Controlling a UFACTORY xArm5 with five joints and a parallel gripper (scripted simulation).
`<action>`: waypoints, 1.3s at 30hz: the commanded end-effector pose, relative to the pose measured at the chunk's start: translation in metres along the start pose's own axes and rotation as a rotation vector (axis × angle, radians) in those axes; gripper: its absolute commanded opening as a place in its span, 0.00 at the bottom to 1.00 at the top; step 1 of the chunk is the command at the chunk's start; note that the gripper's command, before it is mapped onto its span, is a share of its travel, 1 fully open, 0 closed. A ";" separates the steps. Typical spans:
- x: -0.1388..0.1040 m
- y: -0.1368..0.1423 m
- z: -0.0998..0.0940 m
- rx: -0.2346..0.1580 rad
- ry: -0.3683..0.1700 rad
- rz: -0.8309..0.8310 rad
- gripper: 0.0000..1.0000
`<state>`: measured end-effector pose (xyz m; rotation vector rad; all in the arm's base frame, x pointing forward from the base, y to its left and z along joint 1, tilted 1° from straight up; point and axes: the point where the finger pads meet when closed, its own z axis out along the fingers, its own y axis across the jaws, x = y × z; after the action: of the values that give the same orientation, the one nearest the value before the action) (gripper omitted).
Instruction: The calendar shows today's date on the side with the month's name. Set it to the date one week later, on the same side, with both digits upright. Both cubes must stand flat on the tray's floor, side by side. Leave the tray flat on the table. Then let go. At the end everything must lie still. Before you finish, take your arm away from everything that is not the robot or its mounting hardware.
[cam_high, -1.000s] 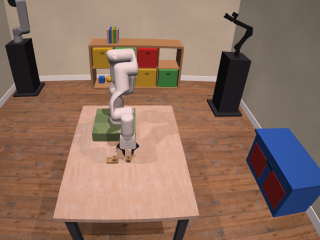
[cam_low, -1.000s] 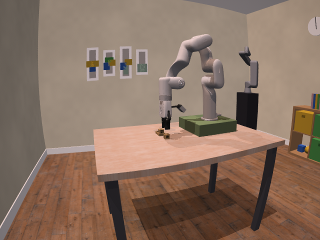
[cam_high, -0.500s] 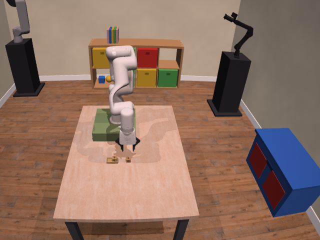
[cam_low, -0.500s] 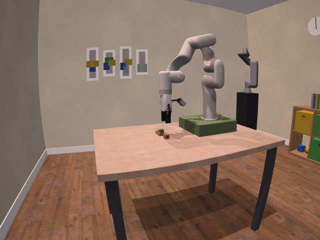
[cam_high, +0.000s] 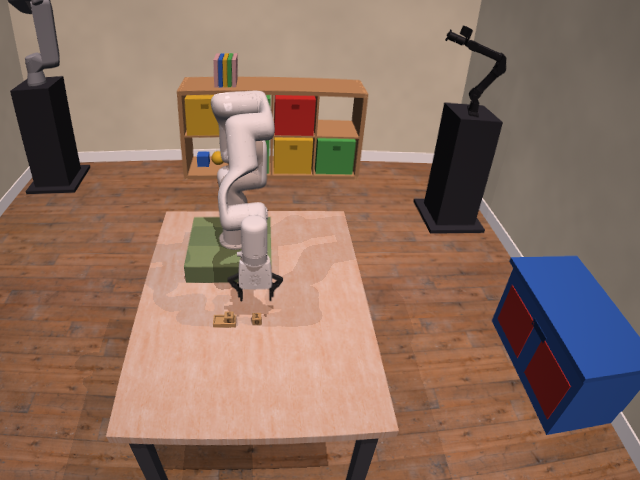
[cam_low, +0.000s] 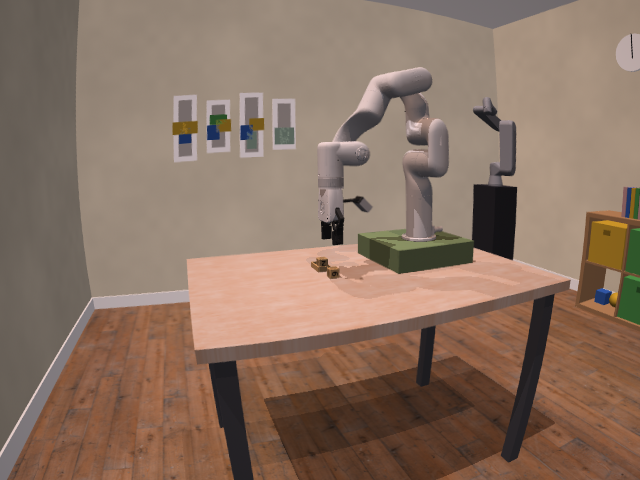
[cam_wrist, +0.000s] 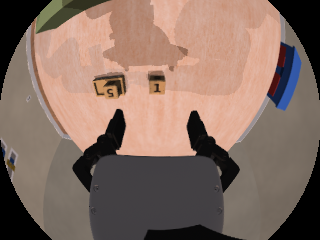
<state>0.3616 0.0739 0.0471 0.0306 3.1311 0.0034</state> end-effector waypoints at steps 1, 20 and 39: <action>-0.001 0.000 -0.001 -0.001 -0.003 0.000 1.00; 0.000 0.000 0.002 -0.001 -0.003 0.421 1.00; 0.001 0.000 0.007 -0.002 -0.003 1.049 1.00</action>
<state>0.3599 0.0734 0.0400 1.4033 2.8016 0.0100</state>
